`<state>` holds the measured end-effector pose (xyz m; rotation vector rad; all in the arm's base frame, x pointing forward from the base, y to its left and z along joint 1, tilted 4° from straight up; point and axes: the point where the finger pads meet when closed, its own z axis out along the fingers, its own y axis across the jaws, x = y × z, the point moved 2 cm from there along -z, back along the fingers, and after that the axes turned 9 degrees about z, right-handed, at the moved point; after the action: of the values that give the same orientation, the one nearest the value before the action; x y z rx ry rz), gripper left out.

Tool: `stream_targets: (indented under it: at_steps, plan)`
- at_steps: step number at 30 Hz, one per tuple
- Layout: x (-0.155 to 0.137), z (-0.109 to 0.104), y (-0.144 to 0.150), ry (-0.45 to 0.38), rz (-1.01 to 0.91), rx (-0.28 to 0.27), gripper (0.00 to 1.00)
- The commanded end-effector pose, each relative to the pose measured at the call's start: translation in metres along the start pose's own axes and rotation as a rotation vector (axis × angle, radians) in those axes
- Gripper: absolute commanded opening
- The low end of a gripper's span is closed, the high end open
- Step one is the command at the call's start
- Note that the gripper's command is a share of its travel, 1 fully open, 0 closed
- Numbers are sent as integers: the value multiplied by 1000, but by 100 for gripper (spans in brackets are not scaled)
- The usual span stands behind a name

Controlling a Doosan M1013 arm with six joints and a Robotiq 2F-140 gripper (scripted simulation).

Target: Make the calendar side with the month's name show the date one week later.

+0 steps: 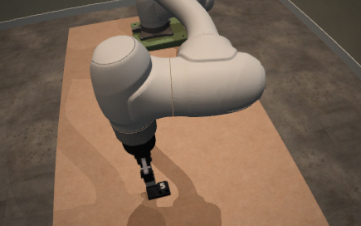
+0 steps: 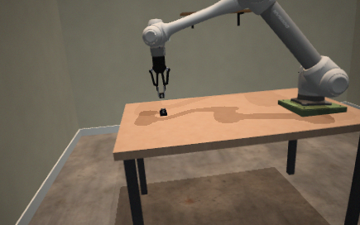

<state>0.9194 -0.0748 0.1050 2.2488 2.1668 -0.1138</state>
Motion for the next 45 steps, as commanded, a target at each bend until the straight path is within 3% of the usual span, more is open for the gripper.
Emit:
stream_targets:
  at_steps: [1,12,23,26,29,45]
  plan:
    - [0,-6,0,0,0,0,24]
    - [1,-6,0,0,-5,0,24]
    - [90,1,-13,0,-521,0,24]
    - [91,1,-13,0,-528,0,24]
    - [121,3,-20,0,-705,0,24]
    - [122,4,-20,0,-710,0,24]
